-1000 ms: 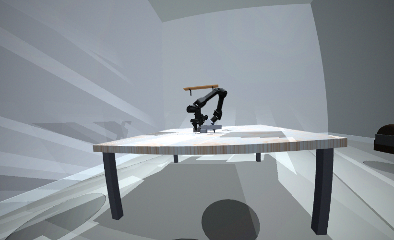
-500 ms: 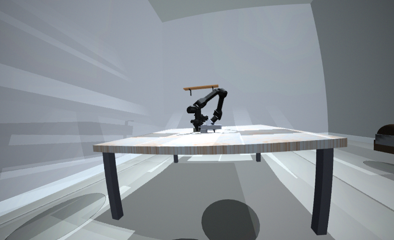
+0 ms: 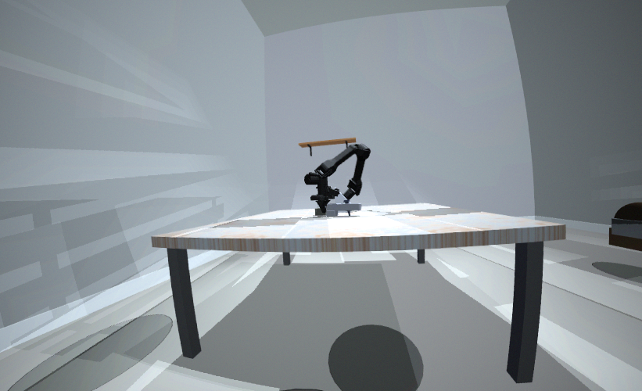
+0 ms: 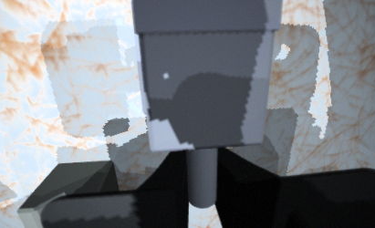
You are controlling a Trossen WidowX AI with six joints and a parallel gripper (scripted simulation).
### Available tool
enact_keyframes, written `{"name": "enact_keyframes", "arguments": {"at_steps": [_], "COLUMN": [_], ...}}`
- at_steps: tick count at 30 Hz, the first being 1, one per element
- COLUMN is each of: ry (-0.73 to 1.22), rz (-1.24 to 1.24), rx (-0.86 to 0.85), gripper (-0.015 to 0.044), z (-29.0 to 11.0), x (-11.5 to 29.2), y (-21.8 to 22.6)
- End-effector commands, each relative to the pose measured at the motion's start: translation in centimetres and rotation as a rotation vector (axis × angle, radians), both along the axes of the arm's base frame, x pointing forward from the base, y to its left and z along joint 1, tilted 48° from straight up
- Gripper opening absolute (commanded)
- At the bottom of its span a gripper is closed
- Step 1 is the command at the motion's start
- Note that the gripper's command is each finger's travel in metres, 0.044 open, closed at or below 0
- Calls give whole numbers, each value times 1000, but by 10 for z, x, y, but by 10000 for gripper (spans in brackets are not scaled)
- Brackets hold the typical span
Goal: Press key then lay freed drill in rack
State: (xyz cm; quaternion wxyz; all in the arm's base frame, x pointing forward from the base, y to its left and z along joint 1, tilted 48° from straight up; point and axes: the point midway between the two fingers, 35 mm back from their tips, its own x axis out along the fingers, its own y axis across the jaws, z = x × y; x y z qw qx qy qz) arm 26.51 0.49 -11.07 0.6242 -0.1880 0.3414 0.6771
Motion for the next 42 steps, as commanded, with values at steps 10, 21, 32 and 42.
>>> {"name": "enact_keyframes", "arguments": {"at_steps": [10,21,32,42], "ry": [5,4,4,-1], "rz": [-4,-4,-4,-4], "rx": [5,4,3,1], "gripper": [0,0,0,105], "z": [-6,-16,-26,-27], "x": [-2,-4,-7,-7], "y": [-7,-16,-27,-29]}}
